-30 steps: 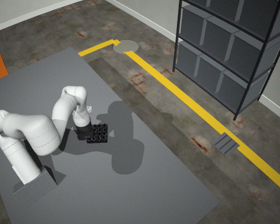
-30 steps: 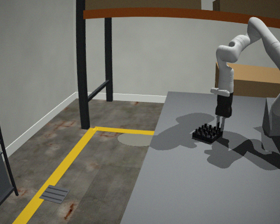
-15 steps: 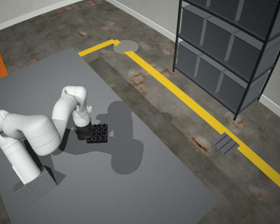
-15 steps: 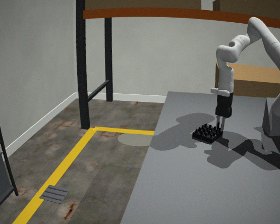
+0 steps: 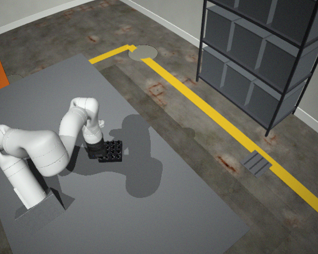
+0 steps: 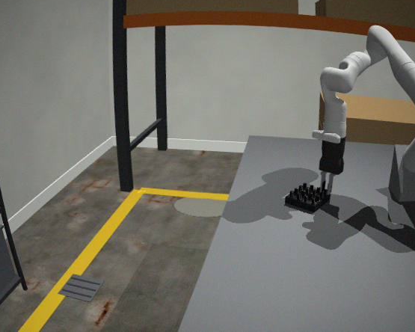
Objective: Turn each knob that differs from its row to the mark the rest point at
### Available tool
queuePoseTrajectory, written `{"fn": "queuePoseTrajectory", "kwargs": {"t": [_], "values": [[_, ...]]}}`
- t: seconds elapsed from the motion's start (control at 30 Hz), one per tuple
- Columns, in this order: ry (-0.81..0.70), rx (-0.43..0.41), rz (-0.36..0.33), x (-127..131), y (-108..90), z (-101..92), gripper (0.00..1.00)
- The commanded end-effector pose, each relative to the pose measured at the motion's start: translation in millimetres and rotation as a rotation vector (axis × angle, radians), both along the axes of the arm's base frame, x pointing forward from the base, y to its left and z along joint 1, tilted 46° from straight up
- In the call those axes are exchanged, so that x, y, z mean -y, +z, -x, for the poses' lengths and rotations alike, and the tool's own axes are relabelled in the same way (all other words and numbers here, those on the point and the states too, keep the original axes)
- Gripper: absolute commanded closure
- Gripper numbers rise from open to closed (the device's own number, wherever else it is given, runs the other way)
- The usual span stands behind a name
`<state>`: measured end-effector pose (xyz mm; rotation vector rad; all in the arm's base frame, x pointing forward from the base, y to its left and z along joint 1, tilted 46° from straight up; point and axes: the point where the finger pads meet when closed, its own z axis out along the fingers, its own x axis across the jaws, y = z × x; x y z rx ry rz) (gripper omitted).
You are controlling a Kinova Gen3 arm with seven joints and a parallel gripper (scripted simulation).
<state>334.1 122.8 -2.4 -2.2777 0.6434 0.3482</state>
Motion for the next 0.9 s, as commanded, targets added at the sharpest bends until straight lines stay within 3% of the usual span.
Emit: {"fn": "queuePoseTrajectory", "kwargs": {"t": [0.0, 0.1, 0.13, 0.87], "values": [[-0.001, 0.001, 0.001, 0.5, 0.2, -0.5, 0.54], [-0.001, 0.001, 0.001, 0.5, 0.2, -0.5, 0.54], [-0.001, 0.001, 0.001, 0.5, 0.2, -0.5, 0.7], [-0.001, 0.001, 0.001, 0.5, 0.2, -0.5, 0.7]]}}
